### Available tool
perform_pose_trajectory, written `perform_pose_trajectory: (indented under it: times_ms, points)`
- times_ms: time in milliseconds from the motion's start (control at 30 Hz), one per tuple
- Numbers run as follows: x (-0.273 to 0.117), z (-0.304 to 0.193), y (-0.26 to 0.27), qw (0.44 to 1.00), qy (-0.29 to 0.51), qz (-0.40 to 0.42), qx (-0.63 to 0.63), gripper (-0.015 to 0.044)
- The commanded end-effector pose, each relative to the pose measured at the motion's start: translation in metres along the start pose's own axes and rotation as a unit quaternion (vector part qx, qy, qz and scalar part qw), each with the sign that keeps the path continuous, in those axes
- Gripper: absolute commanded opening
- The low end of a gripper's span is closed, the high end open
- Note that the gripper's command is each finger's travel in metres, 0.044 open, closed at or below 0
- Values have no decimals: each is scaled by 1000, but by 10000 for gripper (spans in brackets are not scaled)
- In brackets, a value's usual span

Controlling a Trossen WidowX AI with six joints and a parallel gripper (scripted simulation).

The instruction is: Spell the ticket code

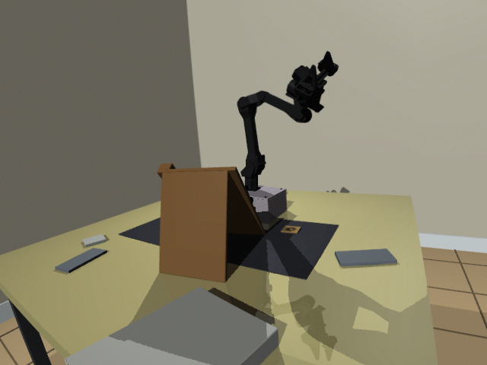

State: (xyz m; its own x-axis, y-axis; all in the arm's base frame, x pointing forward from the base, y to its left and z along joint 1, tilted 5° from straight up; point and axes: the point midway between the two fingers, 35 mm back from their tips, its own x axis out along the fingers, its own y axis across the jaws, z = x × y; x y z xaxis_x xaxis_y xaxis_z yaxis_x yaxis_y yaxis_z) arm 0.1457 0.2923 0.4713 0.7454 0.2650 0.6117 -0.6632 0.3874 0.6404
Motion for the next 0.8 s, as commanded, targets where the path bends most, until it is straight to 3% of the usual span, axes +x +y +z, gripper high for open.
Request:
perform_pose_trajectory:
  times_ms: [0,400,767]
  points:
    - [1,0,-2,1000,1,0,-5,426]
    - [10,18,-137,950,117,-43,-285,440]
    - [-69,43,-281,854,283,-177,-399,440]
